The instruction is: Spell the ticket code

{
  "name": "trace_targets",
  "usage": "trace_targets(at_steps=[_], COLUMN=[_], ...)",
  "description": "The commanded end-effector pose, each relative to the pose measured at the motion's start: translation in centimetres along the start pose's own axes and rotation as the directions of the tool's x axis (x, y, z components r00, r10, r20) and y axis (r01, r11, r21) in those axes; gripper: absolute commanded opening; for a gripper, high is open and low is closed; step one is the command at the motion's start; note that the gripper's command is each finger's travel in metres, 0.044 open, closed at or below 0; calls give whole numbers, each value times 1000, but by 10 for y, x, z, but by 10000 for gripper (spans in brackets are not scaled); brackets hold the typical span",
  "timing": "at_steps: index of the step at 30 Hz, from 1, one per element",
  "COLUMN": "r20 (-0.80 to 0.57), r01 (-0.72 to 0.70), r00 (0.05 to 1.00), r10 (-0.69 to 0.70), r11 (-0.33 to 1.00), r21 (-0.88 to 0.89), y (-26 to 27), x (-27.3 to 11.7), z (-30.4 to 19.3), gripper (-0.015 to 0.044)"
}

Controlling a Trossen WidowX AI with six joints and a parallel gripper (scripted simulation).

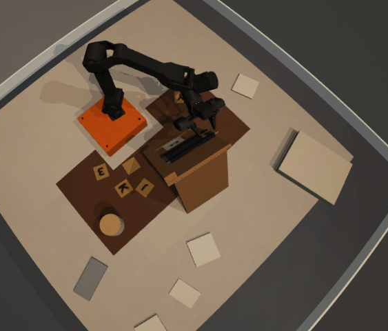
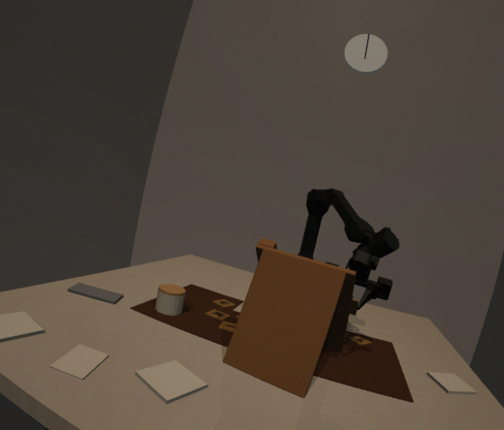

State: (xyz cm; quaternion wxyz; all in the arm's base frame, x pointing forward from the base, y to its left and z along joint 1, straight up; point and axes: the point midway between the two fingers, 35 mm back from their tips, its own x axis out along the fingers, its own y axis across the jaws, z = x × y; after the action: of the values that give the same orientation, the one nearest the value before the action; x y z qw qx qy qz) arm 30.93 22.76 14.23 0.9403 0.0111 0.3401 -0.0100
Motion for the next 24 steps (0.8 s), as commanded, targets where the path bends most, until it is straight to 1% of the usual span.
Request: trace_targets(at_steps=[1, 24], r20=[3, 3], r01=[-7, -6], r00=[1000, 1000], r10=[7, 6], r11=[1000, 1000], r21=[2, 1], y=[-2, -12], x=[-1, 0], z=[2, 0], gripper=[0, 0])
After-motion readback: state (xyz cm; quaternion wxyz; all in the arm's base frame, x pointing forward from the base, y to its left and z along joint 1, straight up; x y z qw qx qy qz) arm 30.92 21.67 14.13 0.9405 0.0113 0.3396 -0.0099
